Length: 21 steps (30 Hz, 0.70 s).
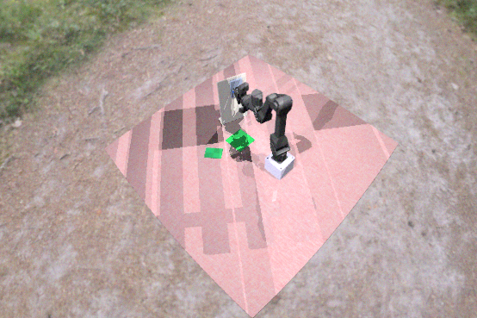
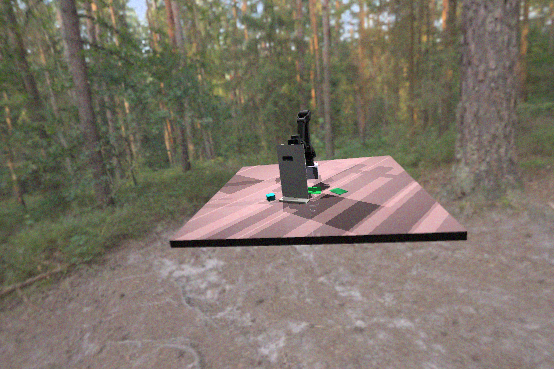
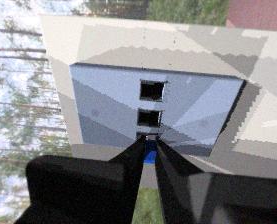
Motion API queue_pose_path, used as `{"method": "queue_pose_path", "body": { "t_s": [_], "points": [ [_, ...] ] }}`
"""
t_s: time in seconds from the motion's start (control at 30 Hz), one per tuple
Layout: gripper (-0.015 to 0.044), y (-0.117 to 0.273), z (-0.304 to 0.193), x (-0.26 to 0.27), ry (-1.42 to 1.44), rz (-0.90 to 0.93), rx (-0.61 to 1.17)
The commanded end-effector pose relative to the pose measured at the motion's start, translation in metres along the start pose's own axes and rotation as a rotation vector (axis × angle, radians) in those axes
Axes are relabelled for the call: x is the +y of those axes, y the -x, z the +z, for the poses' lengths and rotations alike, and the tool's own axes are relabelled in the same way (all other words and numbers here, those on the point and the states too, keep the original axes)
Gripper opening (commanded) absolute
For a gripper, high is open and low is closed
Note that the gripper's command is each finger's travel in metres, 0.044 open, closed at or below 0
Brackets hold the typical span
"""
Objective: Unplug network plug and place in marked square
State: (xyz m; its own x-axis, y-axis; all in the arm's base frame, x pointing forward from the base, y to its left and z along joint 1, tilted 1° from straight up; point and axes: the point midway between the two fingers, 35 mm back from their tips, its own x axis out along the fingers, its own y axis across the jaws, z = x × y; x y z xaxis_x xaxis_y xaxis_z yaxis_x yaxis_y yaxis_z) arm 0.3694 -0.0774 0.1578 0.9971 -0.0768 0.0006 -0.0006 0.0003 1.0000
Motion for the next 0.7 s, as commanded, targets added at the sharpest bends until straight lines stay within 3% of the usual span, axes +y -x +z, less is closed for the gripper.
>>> {"method": "queue_pose_path", "body": {
  "t_s": [0.0, 0.67],
  "points": [
    [0.0000, 0.000, -0.001, -0.001, -0.004, -0.004, 0.004],
    [0.0000, 0.010, -0.002, 0.000, -0.004, -0.005, 0.004]
  ]
}}
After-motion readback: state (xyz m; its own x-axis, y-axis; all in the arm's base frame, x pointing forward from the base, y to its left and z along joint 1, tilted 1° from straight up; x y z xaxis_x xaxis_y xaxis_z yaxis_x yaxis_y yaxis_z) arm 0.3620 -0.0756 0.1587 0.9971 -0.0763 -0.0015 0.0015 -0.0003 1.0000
